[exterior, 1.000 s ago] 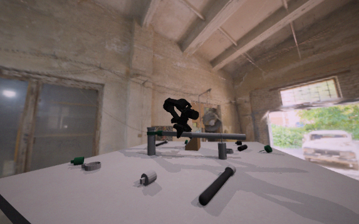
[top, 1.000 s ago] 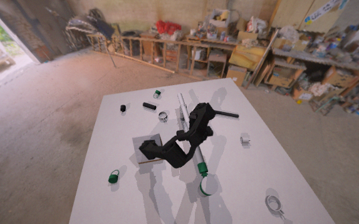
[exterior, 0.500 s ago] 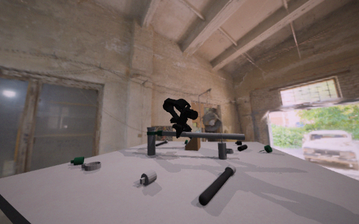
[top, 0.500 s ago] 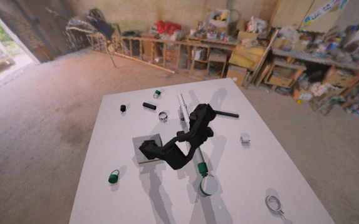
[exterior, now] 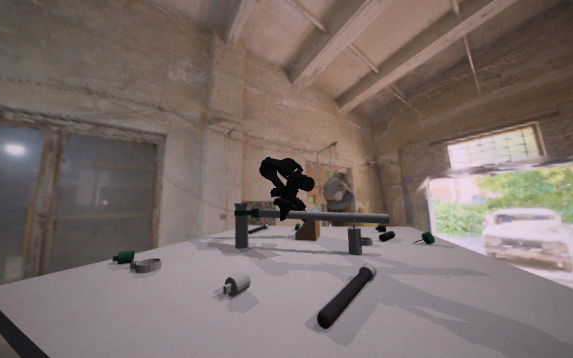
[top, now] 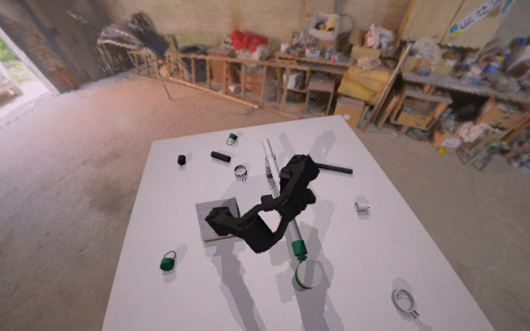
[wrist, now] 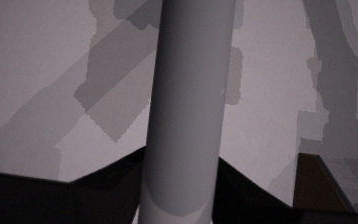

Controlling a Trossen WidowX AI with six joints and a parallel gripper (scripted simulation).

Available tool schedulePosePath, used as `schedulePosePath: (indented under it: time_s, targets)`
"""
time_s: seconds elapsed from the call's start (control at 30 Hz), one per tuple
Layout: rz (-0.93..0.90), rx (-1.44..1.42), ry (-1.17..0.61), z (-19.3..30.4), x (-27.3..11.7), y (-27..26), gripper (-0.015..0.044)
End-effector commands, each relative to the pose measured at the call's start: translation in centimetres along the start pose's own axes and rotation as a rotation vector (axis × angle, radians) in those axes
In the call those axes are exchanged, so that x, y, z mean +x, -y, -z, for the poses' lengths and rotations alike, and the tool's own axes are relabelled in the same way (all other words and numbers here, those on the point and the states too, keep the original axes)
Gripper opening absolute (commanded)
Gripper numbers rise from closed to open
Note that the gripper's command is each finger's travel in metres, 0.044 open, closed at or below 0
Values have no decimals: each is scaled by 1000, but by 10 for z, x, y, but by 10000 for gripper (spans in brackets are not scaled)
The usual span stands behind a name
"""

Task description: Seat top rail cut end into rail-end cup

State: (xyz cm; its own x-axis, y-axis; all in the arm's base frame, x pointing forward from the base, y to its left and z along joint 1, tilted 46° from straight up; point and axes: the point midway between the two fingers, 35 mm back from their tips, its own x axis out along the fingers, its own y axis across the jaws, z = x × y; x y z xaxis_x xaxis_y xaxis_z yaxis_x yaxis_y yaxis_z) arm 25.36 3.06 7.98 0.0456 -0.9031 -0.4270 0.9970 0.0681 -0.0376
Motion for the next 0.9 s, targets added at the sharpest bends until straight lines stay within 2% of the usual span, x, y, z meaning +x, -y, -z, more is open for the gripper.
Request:
schedulePosePath:
  time_s: [0.0, 0.87]
  targets:
    - [-14, 9, 0, -6, -2, -1, 0]
    - [-1, 1, -1, -7, 3, 0, 0]
